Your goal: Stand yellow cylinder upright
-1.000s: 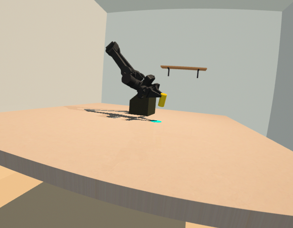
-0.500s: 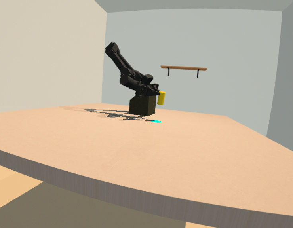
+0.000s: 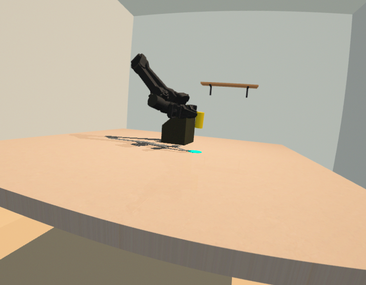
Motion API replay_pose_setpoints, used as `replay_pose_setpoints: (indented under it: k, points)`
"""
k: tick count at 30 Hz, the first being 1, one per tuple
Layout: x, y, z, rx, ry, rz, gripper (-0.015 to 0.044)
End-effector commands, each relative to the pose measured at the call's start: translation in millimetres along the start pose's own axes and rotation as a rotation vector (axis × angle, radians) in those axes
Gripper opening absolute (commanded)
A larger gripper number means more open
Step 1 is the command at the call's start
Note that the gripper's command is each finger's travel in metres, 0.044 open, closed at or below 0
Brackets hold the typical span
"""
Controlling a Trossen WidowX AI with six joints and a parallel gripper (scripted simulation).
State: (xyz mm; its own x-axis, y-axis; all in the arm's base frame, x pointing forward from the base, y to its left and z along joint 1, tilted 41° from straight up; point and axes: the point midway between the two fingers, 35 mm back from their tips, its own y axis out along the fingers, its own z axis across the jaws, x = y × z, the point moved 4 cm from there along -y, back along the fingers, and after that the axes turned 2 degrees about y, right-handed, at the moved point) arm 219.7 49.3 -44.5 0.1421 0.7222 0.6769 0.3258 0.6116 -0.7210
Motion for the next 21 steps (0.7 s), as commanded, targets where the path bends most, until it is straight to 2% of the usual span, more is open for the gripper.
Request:
replay_pose_setpoints:
  k: [1, 21]
  points:
    - [1.7, -3.1, 0.8, -0.014, -0.021, -0.025, 0.0105]
    - [2.5, -5.8, 1.3, -0.027, -0.037, -0.045, 0.0105]
